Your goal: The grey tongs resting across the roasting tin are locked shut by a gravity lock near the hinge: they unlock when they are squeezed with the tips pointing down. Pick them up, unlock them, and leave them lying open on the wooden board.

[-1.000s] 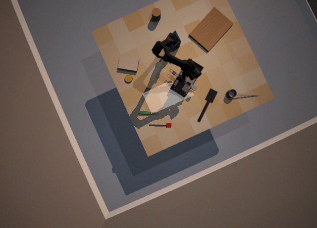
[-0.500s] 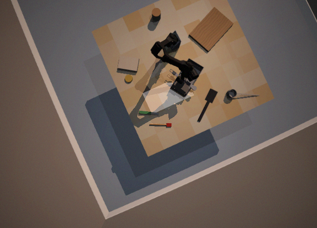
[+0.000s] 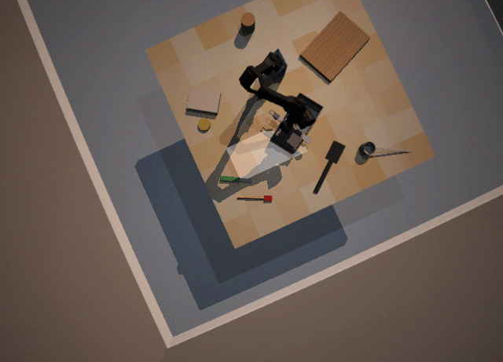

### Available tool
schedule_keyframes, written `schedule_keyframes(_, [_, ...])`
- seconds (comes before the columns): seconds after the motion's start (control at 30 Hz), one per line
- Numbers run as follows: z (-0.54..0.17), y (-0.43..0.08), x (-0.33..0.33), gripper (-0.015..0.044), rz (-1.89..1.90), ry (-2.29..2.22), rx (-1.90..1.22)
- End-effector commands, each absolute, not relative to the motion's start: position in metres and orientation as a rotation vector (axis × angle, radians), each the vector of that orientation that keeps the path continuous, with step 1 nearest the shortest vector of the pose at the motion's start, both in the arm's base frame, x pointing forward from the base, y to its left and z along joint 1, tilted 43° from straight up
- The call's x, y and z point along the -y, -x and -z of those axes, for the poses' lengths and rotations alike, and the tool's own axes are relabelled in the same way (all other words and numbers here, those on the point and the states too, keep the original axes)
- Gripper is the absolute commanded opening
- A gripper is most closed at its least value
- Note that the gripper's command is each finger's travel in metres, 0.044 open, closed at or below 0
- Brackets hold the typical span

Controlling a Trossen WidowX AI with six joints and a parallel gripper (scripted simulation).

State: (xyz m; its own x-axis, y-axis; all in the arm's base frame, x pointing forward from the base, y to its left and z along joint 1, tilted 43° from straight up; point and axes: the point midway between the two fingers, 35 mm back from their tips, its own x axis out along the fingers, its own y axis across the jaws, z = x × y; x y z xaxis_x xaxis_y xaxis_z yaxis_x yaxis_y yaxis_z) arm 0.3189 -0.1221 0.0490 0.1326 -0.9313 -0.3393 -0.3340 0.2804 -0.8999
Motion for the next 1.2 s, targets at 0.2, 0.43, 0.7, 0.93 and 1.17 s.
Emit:
schedule_keyframes(0.2, [-0.061, -0.323, 0.107, -0.015, 0.662, 1.258, -1.424])
schedule_keyframes(0.43, [-0.105, -0.324, 0.07, -0.015, 0.668, 1.268, -1.426])
schedule_keyframes(0.7, [-0.105, -0.324, 0.07, -0.015, 0.668, 1.268, -1.426])
schedule_keyframes(0.93, [-0.105, -0.324, 0.07, -0.015, 0.668, 1.268, -1.426])
schedule_keyframes(1.17, [-0.103, -0.323, 0.072, -0.015, 0.605, 1.188, -1.491])
